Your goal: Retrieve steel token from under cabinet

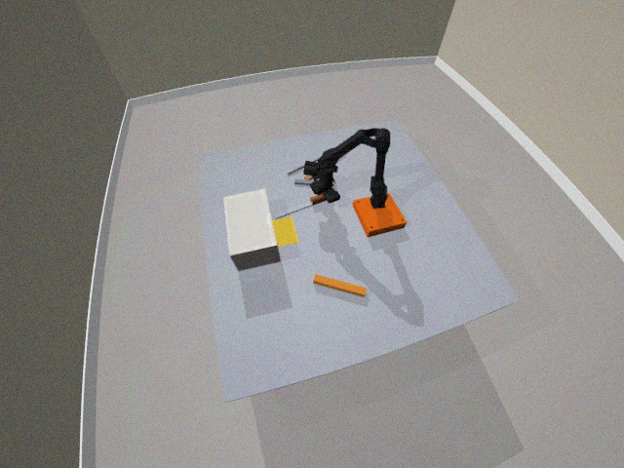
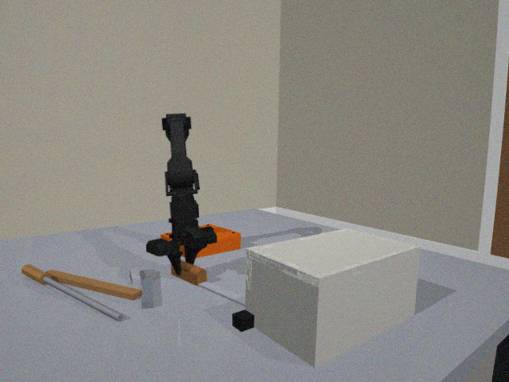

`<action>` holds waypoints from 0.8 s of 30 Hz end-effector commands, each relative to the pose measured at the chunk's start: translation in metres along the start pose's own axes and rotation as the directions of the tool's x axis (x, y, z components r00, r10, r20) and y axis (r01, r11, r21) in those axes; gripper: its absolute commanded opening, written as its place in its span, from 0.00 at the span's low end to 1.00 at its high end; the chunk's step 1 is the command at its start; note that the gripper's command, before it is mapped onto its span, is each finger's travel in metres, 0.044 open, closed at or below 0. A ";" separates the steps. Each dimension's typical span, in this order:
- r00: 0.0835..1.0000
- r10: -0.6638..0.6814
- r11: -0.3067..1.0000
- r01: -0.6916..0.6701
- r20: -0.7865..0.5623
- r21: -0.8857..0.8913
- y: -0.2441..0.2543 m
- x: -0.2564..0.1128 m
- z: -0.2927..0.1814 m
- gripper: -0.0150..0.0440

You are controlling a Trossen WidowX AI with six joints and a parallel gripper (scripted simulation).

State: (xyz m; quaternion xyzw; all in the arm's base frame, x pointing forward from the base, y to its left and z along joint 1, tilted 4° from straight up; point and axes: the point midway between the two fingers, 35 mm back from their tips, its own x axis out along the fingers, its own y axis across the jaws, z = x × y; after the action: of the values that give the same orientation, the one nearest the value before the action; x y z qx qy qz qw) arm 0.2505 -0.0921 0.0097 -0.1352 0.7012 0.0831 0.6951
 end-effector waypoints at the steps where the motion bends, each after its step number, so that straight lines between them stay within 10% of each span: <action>1: 1.000 0.000 1.000 0.000 0.000 0.012 0.007 -0.001 -0.001 0.25; 13: 1.000 0.001 0.999 -0.001 -0.001 0.040 0.020 -0.002 -0.003 0.25; 24: 1.000 0.002 0.999 -0.002 -0.003 0.035 0.017 -0.001 -0.002 0.59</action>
State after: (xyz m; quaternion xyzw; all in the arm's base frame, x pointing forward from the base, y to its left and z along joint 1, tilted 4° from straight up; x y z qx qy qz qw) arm 0.2429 -0.0762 0.0094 -0.1223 0.7037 0.0715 0.6962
